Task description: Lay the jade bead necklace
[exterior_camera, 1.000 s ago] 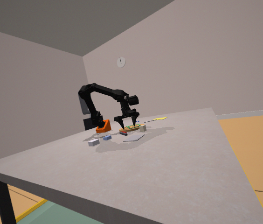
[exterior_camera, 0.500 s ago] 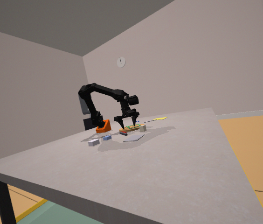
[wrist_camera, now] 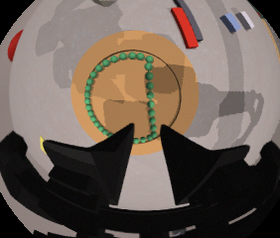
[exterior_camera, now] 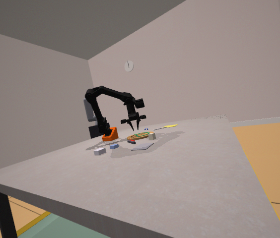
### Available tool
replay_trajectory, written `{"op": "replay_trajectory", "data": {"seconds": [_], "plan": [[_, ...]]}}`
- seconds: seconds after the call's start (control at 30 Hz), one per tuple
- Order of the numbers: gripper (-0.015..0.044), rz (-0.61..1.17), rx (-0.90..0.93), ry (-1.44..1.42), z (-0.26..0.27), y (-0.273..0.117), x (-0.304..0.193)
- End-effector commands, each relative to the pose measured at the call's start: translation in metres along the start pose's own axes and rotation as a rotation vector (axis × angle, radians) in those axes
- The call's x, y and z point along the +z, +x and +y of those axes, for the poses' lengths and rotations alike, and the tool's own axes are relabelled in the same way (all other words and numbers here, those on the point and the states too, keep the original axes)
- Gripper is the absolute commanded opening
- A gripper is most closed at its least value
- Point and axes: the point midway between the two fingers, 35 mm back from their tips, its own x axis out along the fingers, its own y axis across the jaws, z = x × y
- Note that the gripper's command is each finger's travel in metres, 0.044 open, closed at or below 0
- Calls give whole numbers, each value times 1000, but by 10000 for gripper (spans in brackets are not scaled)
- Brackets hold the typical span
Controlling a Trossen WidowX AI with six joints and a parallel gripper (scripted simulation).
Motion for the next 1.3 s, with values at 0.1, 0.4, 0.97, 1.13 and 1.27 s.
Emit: {"op": "replay_trajectory", "data": {"seconds": [0.1,0.4,0.97,1.13,1.27], "plan": [[120,-2,-14,159,-12,-5,-30],[120,-3,-14,160,-12,11,-30],[120,-2,-11,162,-11,24,-29],[120,-4,-14,160,-12,32,-30],[120,-4,-15,160,-13,35,-30]]}}
